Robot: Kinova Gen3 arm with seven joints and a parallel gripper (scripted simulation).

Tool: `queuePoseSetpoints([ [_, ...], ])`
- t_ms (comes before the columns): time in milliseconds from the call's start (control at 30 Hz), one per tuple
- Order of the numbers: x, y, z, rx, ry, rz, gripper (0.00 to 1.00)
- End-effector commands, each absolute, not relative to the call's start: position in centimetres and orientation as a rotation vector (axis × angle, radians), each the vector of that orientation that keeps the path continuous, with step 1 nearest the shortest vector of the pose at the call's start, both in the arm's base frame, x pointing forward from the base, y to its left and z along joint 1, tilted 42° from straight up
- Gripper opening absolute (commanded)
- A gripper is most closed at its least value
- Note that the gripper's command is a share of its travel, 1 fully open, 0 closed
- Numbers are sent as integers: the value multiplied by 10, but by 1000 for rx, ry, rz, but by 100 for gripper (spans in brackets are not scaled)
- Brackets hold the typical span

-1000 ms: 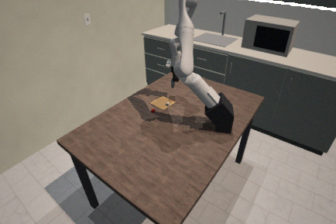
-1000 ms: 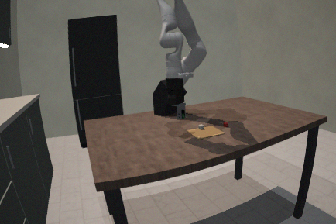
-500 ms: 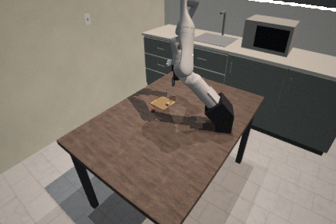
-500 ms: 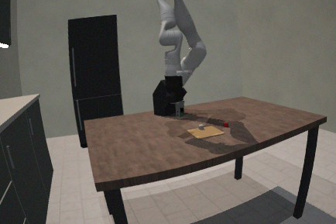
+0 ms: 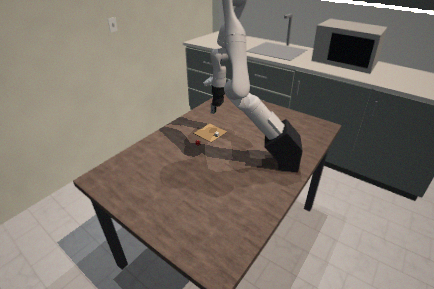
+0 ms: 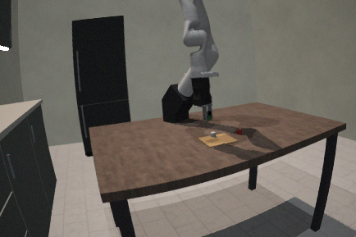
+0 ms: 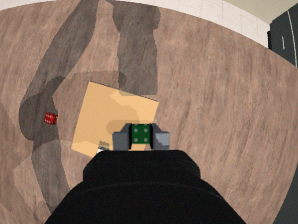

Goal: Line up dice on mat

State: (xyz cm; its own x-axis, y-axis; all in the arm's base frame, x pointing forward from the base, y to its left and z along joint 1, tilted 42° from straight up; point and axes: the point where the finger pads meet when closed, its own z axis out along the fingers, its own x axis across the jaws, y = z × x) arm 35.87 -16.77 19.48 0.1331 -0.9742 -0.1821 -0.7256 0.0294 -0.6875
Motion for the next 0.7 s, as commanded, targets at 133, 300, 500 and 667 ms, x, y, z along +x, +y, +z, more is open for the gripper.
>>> queuePoseSetpoints([
  [133, 353, -121, 202, -1555, 1859, -370, 40],
  [300, 351, -112, 200, -1506, 1907, -344, 40],
  [500, 351, -112, 200, -1507, 1907, -343, 40],
  [667, 351, -112, 200, -1507, 1907, -343, 40],
])
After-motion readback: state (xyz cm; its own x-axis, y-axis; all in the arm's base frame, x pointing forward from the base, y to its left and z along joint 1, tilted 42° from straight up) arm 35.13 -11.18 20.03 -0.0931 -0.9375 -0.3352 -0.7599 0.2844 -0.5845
